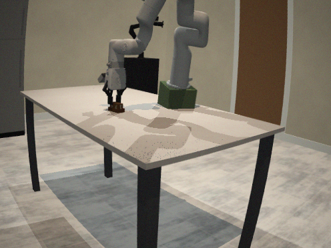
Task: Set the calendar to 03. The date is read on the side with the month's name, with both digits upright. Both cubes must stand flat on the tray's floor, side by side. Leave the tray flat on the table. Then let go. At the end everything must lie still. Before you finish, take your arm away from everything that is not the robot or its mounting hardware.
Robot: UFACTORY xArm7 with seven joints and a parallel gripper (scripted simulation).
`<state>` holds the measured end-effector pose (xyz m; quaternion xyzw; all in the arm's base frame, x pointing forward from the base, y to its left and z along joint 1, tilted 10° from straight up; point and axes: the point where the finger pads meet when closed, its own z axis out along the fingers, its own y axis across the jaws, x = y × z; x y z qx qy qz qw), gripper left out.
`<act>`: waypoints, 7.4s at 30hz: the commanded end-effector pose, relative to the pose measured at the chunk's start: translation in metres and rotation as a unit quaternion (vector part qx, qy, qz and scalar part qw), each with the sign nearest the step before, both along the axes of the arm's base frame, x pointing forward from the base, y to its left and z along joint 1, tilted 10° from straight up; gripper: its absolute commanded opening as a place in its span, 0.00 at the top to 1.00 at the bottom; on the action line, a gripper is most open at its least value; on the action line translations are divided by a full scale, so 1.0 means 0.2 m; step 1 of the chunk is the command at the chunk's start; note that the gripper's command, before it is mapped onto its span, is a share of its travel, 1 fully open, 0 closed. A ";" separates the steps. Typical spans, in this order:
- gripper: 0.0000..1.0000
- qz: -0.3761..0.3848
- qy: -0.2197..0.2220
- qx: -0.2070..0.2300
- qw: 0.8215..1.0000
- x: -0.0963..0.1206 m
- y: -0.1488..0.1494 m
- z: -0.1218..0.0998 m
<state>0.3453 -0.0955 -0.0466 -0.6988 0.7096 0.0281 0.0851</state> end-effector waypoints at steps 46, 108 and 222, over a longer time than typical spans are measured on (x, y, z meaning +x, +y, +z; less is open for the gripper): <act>0.53 -0.001 -0.002 0.000 1.000 0.01 0.00 -0.05; 0.73 -0.001 -0.002 0.000 1.000 -0.02 -0.06 0.36; 0.73 0.720 -0.118 -0.061 0.681 -0.01 0.57 0.38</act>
